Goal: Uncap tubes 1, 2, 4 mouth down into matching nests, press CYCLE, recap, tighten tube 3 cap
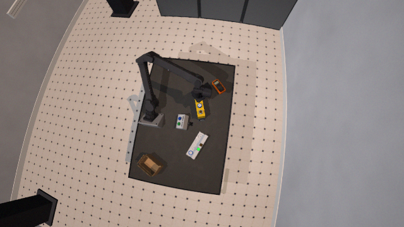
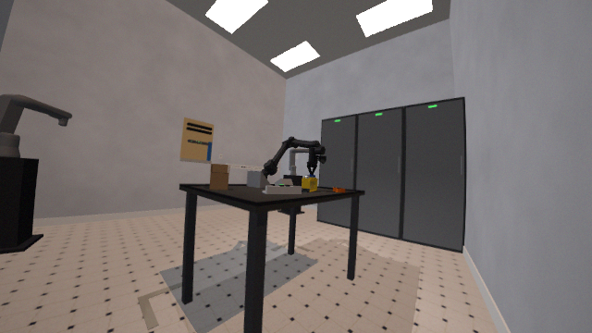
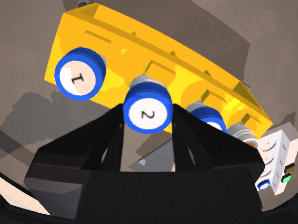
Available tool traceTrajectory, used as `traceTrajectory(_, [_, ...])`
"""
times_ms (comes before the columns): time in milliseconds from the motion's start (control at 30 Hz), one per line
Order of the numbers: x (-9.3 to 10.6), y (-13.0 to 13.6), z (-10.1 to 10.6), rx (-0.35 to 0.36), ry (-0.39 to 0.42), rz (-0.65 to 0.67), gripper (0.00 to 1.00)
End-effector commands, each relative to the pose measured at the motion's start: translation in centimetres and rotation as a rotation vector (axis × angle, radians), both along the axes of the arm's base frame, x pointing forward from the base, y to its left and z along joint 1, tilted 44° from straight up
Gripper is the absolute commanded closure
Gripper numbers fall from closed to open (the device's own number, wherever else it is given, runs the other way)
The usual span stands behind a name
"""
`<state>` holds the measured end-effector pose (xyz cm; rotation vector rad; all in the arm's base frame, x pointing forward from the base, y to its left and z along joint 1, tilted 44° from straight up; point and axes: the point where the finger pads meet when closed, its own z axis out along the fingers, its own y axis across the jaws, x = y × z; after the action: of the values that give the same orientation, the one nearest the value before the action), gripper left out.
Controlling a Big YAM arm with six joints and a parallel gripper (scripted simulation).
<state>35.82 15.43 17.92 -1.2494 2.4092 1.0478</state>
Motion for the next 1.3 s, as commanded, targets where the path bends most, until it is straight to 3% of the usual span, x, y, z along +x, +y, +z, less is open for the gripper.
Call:
traceTrajectory(0, [-0.1,0.8,-0.4,0.002,0.000,0.019,1.00])
traceTrajectory(67, [-0.1,0.9,-0.6,0.001,0.009,0.013,1.00])
traceTrajectory(100, [0.6,0.3,0.6,0.003,-0.022,0.004,0.51])
traceTrajectory(767, [0.6,0.3,0.6,0.003,-0.022,0.004,0.51])
traceTrajectory(800, [-0.1,0.9,-0.7,-0.004,0.037,-0.015,0.51])
traceTrajectory(867, [-0.2,1.0,-0.8,-0.014,0.093,-0.073,0.51])
traceTrajectory(933, [-0.2,1.0,-0.8,-0.014,0.093,-0.073,0.51])
traceTrajectory(1233, [-0.2,1.3,-0.9,-0.058,0.332,-0.331,0.51])
traceTrajectory(1267, [-0.3,1.3,-0.9,-0.058,0.332,-0.331,0.51])
